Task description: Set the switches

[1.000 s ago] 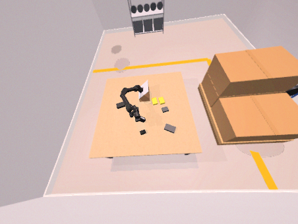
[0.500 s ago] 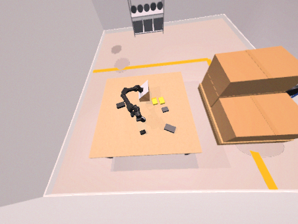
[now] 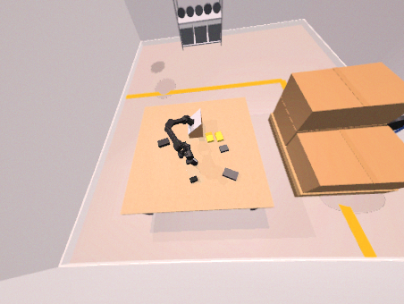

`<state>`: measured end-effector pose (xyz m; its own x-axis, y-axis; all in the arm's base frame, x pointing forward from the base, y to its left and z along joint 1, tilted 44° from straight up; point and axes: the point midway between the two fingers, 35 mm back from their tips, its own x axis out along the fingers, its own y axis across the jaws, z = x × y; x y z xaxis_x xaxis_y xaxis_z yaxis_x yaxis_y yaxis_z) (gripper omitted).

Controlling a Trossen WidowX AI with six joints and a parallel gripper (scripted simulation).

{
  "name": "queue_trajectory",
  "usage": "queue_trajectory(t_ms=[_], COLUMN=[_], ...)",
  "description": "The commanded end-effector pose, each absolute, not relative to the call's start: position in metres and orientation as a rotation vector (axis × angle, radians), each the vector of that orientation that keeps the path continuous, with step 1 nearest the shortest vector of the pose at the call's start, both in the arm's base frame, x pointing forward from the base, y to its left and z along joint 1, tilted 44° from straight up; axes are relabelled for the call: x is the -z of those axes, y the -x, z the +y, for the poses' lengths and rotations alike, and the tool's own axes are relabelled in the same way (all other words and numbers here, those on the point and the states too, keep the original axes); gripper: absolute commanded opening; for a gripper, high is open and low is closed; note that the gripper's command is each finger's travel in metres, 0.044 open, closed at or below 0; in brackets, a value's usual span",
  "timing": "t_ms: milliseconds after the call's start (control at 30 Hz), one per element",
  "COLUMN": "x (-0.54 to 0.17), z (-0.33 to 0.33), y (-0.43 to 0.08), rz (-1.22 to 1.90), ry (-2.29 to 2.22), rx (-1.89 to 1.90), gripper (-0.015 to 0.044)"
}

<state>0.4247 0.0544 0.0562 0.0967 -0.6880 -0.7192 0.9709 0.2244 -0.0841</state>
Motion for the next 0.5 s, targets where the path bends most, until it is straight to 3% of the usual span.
queue_trajectory(t_ms=[0,467], x=[-0.0503,-0.0430], z=[0.0568,0.0650], y=[-0.4231,-0.4206], rz=[0.745,0.746], ry=[-0.480,-0.480], rx=[1.305,1.305], gripper=[0.0338,0.0338])
